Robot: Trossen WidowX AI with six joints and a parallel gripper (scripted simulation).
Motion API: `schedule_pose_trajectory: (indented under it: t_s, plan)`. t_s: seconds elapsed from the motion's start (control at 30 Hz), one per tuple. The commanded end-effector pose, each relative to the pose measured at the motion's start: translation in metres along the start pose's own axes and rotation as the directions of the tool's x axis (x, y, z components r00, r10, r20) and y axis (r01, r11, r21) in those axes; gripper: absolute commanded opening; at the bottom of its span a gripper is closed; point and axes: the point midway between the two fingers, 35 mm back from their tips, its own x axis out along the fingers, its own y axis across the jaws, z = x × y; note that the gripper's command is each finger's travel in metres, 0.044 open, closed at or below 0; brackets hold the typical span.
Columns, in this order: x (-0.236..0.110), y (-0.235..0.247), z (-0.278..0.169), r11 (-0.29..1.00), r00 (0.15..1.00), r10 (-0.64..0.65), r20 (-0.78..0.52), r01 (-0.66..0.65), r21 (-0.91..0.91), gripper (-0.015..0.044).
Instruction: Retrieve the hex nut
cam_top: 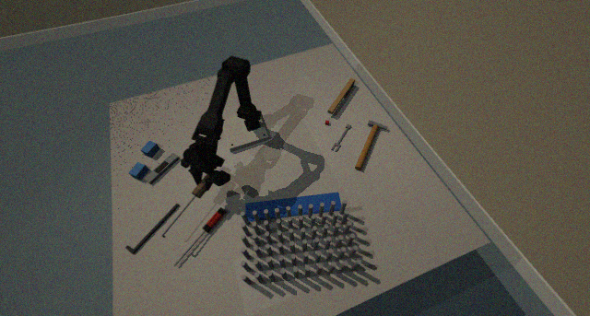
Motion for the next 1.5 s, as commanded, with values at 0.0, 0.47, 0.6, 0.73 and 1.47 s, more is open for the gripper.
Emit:
schedule_pose_trajectory:
  t_s: [0.0, 0.47, 0.6, 0.73, 1.47]
  plan:
    - [-0.029, 0.000, -0.016, 1.000, 1.000, -0.006, -0.012, 0.006, -0.005, 0.0000]
    - [-0.066, -0.012, -0.024, 1.000, 1.000, -0.018, -0.006, 0.018, -0.020, 0.0000]
    - [-0.071, -0.033, -0.016, 0.998, 0.999, -0.036, 0.002, 0.036, -0.044, 0.0000]
    - [-0.076, -0.053, -0.007, 0.996, 0.998, -0.060, 0.013, 0.060, -0.070, 0.0000]
    - [-0.116, -0.146, 0.055, 0.963, 0.985, -0.161, 0.065, 0.171, -0.210, 0.0000]
